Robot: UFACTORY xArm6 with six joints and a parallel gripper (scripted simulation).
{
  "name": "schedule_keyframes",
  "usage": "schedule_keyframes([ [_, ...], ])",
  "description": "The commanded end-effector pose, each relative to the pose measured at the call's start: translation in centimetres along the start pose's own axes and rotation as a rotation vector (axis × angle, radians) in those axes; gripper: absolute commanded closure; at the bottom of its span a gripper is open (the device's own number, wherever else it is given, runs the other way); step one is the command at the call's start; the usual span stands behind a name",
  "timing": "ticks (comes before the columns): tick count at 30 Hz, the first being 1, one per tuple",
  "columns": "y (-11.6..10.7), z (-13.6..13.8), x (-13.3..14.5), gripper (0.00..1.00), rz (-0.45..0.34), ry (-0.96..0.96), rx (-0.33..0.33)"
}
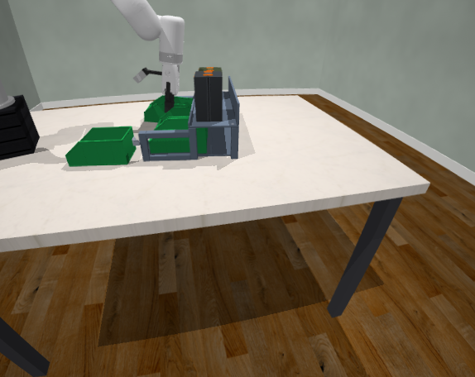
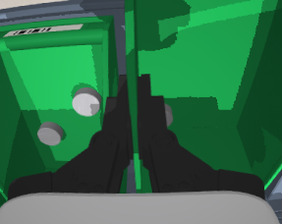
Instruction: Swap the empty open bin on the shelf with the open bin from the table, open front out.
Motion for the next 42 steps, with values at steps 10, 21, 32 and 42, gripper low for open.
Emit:
schedule_keyframes([
  [10, -0.21, 0.02, 0.16, 0.9, -0.005, 0.0, 0.001],
  [21, -0.21, 0.02, 0.16, 0.9, -0.005, 0.0, 0.001],
  [32, -0.21, 0.02, 0.16, 0.9, -0.005, 0.0, 0.001],
  [42, -0.24, 0.02, 0.15, 0.9, -0.005, 0.0, 0.001],
])
Point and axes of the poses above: the point where the finger pads meet when closed, its own y axis out along the fingers, its own z axis across the jaws, x = y × z, the point moved 2 cm from there along -y, back along the fingers, and after that the axes turned 9 degrees about -y, right-handed, at the moved point
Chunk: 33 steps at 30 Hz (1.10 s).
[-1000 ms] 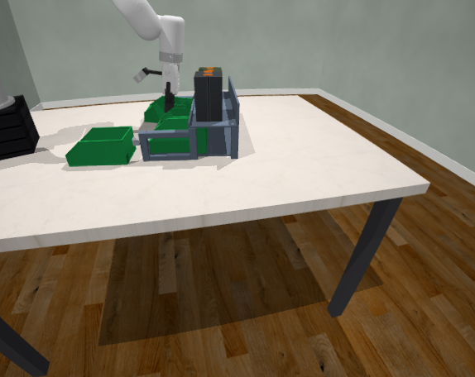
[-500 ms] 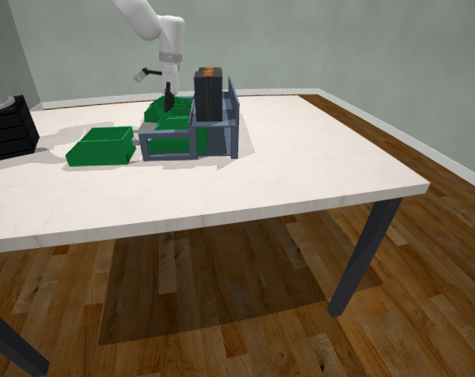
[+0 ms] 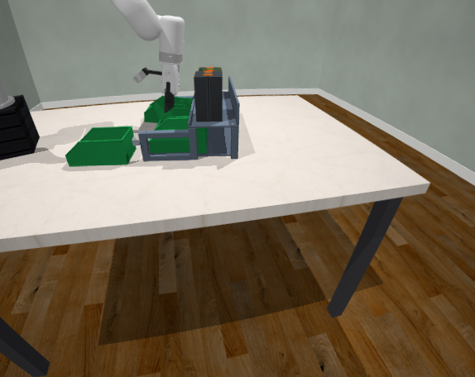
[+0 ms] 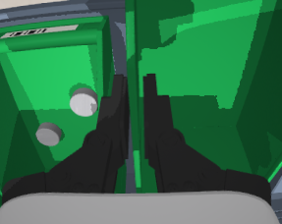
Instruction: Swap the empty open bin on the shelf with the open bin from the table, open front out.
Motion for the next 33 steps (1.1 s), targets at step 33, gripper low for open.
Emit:
schedule_keyframes([
  [33, -2.5, 0.1, -0.1, 0.9, -0.005, 0.0, 0.001],
])
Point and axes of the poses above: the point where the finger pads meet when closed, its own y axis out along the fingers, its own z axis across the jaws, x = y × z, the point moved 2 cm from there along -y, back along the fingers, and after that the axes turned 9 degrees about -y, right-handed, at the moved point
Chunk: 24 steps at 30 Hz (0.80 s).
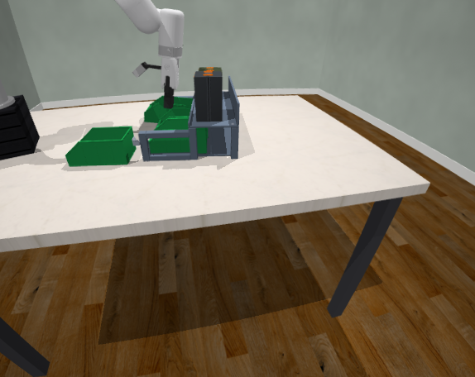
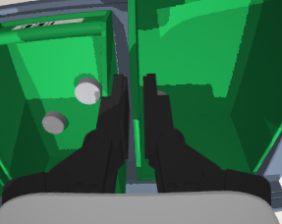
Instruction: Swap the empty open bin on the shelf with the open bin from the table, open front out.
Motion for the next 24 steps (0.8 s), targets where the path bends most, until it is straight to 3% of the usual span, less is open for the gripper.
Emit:
schedule_keyframes([
  [1, -0.8, 0.0, 0.1, 0.9, -0.005, 0.0, 0.001],
  [24, -4.6, 0.1, -0.4, 0.9, -0.005, 0.0, 0.001],
])
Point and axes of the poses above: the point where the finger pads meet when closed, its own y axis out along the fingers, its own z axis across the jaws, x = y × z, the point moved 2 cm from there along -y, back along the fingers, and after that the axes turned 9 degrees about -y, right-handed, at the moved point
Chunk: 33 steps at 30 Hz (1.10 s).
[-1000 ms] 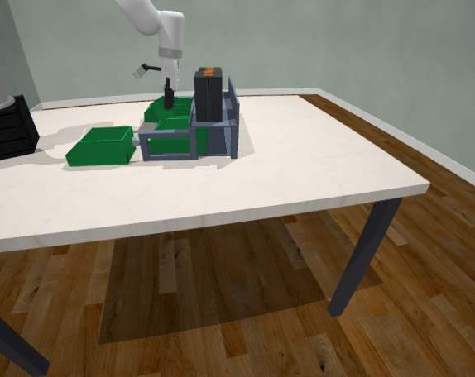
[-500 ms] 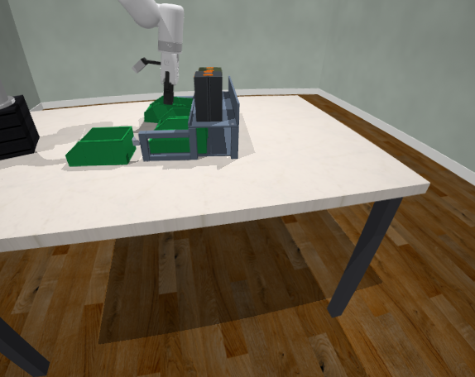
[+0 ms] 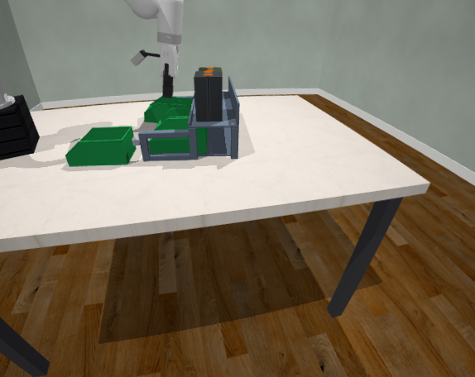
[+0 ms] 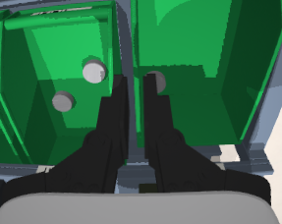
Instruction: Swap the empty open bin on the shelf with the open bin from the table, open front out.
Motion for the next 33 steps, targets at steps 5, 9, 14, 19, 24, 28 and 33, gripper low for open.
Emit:
schedule_keyframes([
  [5, -1.4, 0.0, 0.0, 0.9, -0.004, 0.0, 0.001],
  [9, -2.1, 0.1, -0.1, 0.9, -0.004, 0.0, 0.001],
  [14, -2.8, 0.1, -0.2, 0.9, -0.004, 0.0, 0.001],
  [19, -3.5, 0.1, -0.3, 0.9, -0.004, 0.0, 0.001],
  [24, -3.8, 0.1, -0.3, 0.9, -0.004, 0.0, 0.001],
  [28, -4.1, 0.1, -0.4, 0.9, -0.004, 0.0, 0.001],
  [33, -4.4, 0.1, -0.4, 0.9, -0.004, 0.0, 0.001],
])
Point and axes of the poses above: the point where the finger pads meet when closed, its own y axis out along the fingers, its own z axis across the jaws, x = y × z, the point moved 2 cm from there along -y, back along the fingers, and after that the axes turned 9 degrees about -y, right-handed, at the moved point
